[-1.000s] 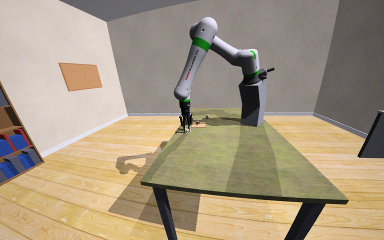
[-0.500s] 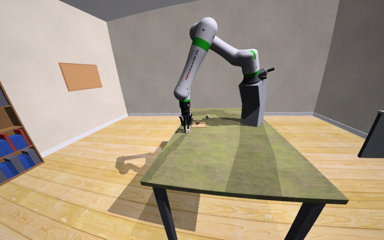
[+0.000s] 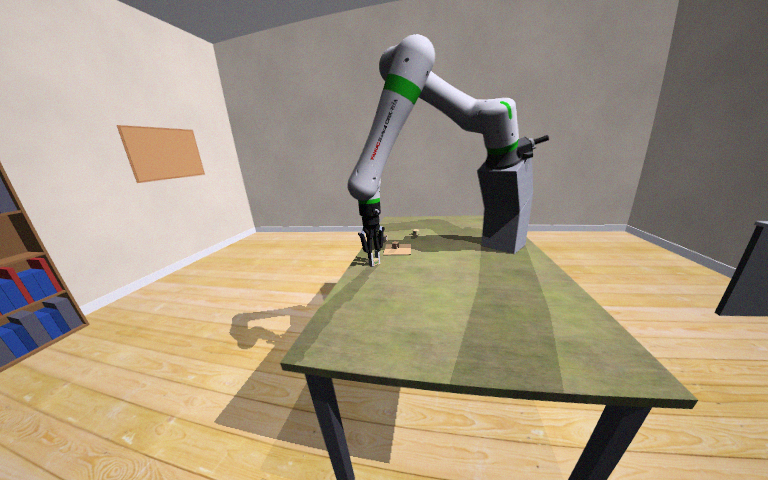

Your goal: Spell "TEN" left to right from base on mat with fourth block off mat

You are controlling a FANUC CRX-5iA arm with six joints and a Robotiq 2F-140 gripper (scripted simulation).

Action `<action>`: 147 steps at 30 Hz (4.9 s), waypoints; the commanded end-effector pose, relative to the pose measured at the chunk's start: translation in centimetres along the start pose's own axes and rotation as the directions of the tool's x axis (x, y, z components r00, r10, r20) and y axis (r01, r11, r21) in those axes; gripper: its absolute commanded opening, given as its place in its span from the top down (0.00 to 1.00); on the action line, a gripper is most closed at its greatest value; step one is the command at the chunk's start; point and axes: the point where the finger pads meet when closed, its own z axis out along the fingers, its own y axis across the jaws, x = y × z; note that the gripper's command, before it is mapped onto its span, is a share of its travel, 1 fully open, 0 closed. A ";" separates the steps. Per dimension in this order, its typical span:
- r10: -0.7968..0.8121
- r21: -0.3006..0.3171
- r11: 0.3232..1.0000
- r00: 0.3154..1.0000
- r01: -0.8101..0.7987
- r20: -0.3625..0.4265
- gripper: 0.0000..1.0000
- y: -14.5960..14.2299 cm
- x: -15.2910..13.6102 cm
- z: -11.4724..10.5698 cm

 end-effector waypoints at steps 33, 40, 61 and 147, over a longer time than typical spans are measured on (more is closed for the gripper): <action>0.000 0.000 1.000 1.000 0.000 0.000 0.84 0.0 0.0 -10.0; 0.005 0.000 1.000 1.000 -0.005 0.000 0.84 0.0 0.0 -10.0; 0.529 0.000 0.849 0.849 -0.529 0.000 0.84 0.0 0.0 -8.6; 0.878 -0.014 -0.026 -0.029 -1.000 0.478 0.84 1.1 -0.5 -5.2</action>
